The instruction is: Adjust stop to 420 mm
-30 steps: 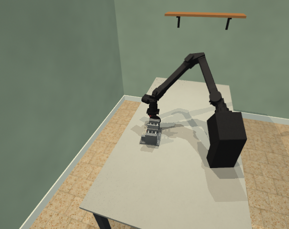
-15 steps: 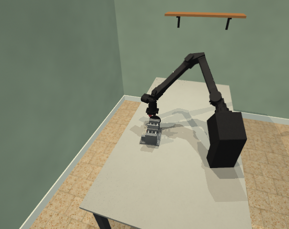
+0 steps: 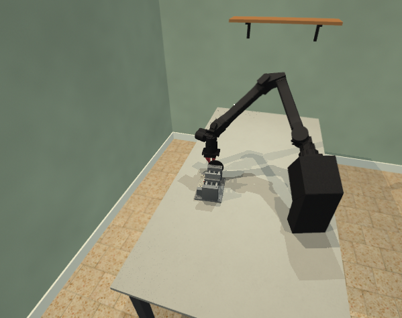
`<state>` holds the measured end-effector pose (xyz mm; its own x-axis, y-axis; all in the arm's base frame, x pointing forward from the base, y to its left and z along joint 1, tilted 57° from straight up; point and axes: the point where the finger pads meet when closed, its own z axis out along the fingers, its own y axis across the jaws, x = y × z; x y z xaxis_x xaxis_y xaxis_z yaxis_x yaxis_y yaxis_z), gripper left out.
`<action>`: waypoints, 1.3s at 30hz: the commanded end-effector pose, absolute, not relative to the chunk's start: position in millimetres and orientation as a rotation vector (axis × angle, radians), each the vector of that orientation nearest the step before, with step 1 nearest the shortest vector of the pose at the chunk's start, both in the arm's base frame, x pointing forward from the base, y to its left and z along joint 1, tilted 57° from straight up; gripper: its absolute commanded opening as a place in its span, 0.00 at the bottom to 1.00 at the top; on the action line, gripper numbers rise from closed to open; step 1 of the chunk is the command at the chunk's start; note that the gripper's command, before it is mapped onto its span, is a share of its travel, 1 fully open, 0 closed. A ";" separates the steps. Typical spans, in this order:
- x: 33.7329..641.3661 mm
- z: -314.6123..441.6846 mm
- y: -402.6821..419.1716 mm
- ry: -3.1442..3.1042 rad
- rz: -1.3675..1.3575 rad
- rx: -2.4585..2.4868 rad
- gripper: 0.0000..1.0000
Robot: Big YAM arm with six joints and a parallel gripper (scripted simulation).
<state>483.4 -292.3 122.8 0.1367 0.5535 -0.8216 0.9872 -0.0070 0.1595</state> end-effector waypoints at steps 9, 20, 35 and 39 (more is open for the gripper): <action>501.2 157.8 -265.1 1.486 -0.666 1.630 0.06; 489.9 150.4 -258.2 1.506 -0.683 1.632 0.06; 480.6 154.5 -248.1 1.507 -0.684 1.632 0.06; 473.0 155.7 -244.1 1.508 -0.686 1.633 0.06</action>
<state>471.6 -264.4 139.6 0.1392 0.5549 -0.8202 0.9864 -0.0048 0.1642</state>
